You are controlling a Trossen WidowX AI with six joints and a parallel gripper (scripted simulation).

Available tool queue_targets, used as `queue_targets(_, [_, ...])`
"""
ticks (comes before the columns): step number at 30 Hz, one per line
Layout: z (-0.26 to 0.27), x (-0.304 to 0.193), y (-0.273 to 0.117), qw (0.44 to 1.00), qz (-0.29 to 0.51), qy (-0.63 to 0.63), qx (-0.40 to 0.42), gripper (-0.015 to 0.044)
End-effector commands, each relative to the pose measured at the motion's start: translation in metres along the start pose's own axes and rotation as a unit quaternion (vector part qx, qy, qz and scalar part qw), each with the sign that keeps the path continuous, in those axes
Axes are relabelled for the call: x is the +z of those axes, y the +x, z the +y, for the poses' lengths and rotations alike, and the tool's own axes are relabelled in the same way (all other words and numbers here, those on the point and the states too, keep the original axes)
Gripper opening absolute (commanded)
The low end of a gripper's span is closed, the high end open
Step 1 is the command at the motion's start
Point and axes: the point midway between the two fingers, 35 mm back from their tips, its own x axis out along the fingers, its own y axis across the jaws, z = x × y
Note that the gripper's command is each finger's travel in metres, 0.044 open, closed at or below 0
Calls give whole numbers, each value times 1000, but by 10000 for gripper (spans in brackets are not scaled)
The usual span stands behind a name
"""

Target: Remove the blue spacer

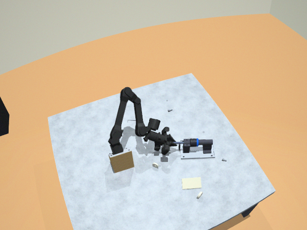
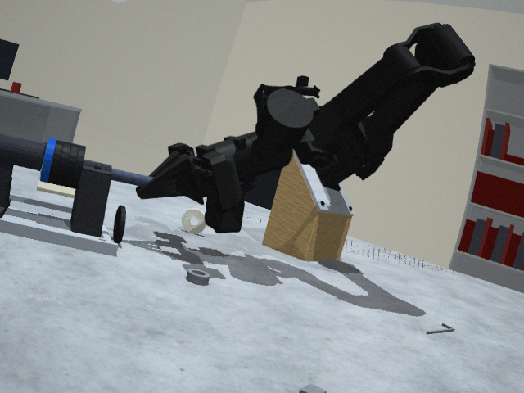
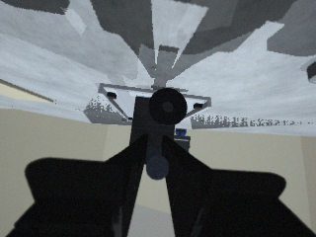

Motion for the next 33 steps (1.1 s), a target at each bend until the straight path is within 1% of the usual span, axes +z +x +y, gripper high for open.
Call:
queue_targets(1, [0, 0, -1, 1000, 0, 2, -1, 0])
queue_targets(33, [0, 2, -4, 1000, 0, 2, -1, 0])
